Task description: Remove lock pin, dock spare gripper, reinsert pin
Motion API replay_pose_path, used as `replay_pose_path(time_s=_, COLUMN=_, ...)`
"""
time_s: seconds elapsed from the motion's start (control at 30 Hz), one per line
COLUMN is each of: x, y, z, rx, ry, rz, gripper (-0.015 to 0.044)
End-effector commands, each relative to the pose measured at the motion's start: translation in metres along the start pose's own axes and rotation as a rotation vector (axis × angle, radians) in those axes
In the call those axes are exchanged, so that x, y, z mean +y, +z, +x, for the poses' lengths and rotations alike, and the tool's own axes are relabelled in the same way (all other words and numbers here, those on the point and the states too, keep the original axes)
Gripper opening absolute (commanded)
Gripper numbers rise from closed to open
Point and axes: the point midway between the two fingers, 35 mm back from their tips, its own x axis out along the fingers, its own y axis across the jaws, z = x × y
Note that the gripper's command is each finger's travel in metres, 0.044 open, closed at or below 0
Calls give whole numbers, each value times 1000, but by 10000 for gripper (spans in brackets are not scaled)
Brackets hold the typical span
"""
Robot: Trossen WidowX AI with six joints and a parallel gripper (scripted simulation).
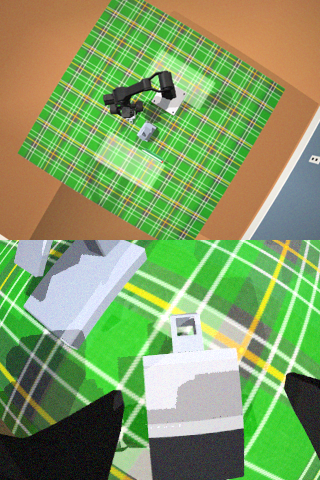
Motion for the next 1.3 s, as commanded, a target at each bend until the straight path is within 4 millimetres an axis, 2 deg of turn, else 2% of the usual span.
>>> replay_pose_path(time_s=0.0, x=4, y=-5, z=9, rx=-1, ry=12, rz=5, gripper=440)
replay_pose_path(time_s=0.83, x=7, y=-25, z=44, rx=-1, ry=13, rz=5, gripper=440)
replay_pose_path(time_s=1.1, x=7, y=-26, z=46, rx=-1, ry=13, rz=5, gripper=440)
replay_pose_path(time_s=1.27, x=7, y=-26, z=46, rx=-1, ry=13, rz=5, gripper=309)
